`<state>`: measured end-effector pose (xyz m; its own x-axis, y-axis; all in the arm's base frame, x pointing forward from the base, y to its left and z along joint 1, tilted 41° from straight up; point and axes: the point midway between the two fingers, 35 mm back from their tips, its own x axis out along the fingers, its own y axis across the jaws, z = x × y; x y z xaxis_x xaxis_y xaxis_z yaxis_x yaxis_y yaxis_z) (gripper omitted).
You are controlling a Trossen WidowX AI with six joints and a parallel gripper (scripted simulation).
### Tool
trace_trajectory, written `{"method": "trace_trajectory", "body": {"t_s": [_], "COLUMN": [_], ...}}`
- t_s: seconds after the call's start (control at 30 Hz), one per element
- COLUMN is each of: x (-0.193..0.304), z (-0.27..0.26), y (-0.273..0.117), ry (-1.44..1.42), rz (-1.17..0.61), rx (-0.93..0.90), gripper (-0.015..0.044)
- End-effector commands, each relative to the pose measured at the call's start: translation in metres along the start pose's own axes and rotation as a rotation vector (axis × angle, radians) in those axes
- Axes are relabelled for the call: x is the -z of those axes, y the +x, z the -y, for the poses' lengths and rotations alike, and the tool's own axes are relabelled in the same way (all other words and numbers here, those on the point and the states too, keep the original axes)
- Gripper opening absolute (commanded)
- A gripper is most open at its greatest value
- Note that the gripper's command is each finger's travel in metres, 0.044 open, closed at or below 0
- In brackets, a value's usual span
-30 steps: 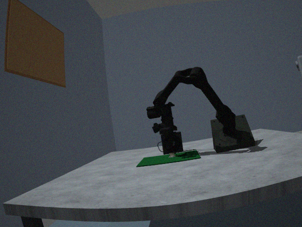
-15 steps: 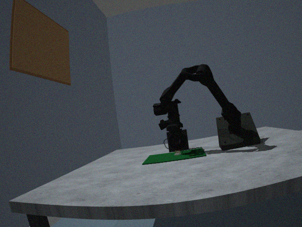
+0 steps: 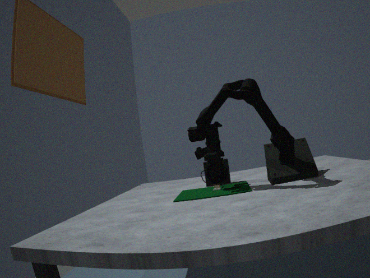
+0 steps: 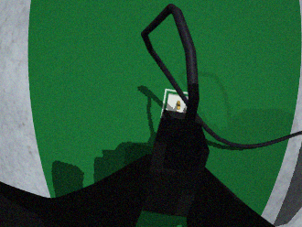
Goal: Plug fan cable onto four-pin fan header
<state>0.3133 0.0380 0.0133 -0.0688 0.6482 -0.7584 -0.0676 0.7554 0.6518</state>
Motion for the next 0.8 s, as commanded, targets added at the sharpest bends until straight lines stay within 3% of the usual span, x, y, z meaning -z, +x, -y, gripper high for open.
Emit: {"method": "trace_trajectory", "body": {"t_s": [0.0,0.77], "x": [0.0019,0.0], "z": [0.0004,-0.0015], "y": [0.0126,0.022], "ry": [0.004,0.009], "rz": [-0.006,-0.006], "rx": [0.001,0.0], "gripper": [0.0,0.0]}}
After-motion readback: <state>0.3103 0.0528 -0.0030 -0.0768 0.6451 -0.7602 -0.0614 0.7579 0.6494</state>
